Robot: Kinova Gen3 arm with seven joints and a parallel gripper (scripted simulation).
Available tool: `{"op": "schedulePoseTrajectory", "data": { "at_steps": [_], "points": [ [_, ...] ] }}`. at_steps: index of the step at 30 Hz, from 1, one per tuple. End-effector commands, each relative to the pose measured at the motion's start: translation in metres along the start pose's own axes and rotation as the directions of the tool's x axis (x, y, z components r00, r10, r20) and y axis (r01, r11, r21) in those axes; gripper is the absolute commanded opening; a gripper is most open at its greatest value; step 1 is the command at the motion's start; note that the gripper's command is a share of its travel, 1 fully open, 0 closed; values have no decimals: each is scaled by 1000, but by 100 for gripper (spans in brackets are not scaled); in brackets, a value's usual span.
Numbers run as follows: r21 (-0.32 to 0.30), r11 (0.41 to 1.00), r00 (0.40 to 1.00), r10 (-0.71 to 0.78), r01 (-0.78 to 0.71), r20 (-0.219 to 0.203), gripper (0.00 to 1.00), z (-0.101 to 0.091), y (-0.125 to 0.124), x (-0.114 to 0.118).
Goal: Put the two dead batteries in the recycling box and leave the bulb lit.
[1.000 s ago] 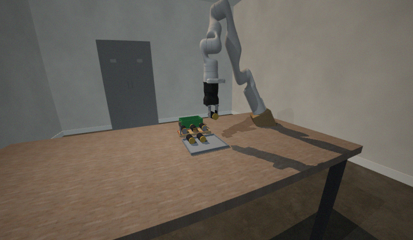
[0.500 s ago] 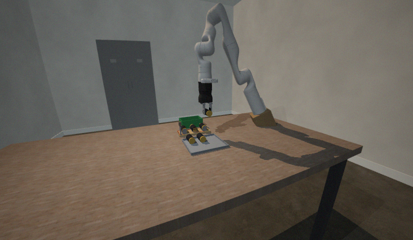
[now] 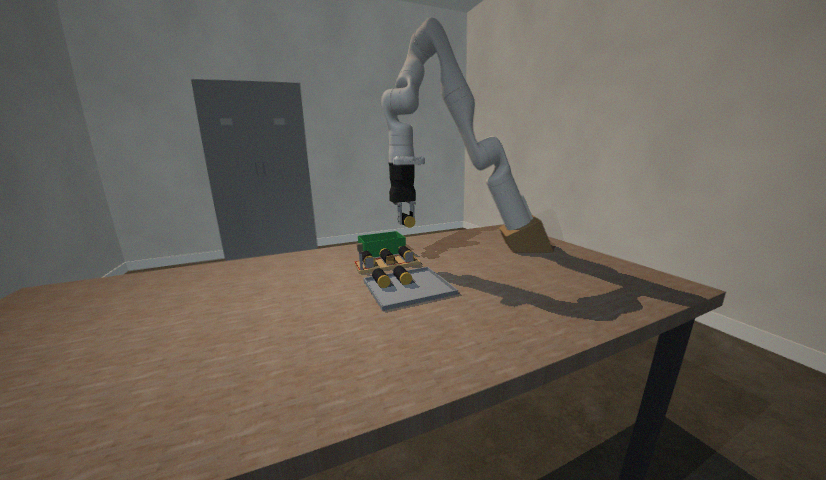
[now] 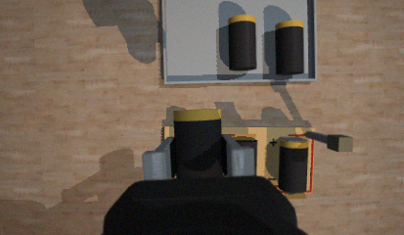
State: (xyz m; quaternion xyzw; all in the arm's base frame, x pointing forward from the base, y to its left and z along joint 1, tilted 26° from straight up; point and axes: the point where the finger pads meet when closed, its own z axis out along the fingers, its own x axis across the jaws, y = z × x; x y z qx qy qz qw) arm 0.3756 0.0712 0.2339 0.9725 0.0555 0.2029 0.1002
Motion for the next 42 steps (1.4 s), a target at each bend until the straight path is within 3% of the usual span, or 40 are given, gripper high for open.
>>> {"op": "schedulePoseTrajectory", "data": {
  "at_steps": [1,28,42],
  "points": [
    [16,1000,1000,16,-16,-1,57,-2,12,1],
    [16,1000,1000,16,-16,-1,57,0,118,1],
    [16,1000,1000,16,-16,-1,57,0,153,1]
  ]
}}
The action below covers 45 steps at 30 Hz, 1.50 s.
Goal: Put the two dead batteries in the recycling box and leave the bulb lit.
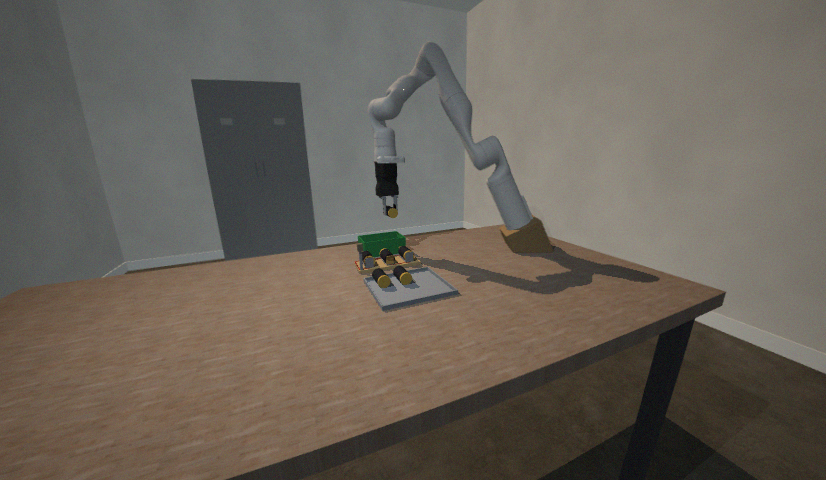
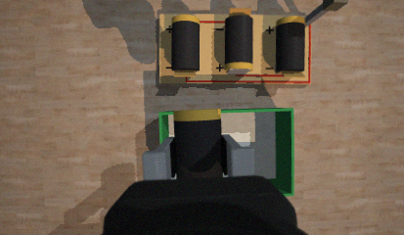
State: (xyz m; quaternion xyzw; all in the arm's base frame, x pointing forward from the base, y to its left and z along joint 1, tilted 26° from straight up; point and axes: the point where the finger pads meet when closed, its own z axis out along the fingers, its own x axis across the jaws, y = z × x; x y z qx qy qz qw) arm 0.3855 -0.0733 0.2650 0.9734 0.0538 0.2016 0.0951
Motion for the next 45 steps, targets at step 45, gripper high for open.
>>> {"op": "schedulePoseTrajectory", "data": {
  "at_steps": [45],
  "points": [
    [7,1000,1000,12,-11,-4,57,-1,22,1]
  ]
}}
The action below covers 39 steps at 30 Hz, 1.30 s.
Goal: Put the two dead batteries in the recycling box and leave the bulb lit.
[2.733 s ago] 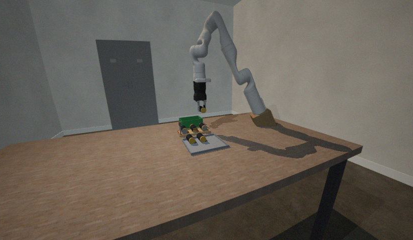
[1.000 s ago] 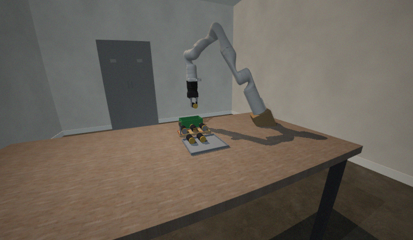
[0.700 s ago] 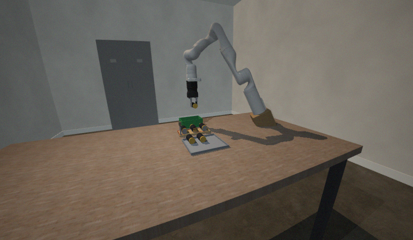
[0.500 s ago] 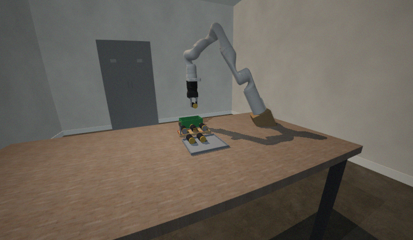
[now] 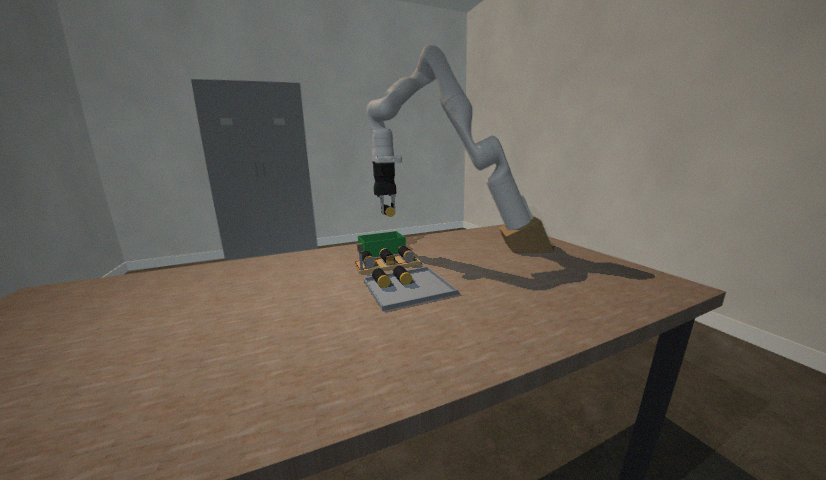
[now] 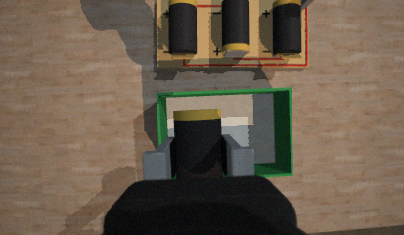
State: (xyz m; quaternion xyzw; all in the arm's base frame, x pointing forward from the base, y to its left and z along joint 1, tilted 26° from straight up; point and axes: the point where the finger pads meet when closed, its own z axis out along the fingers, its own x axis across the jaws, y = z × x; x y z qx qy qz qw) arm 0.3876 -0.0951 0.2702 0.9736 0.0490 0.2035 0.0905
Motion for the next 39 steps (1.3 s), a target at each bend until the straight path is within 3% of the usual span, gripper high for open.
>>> {"op": "schedulePoseTrajectory", "data": {
  "at_steps": [1,12,26,39],
  "points": [
    [0,1000,1000,0,0,-1,57,0,0,0],
    [0,1000,1000,0,0,-1,57,4,0,0],
    [0,1000,1000,0,0,-1,57,43,0,0],
    [0,1000,1000,0,0,-1,57,63,0,0]
  ]
}}
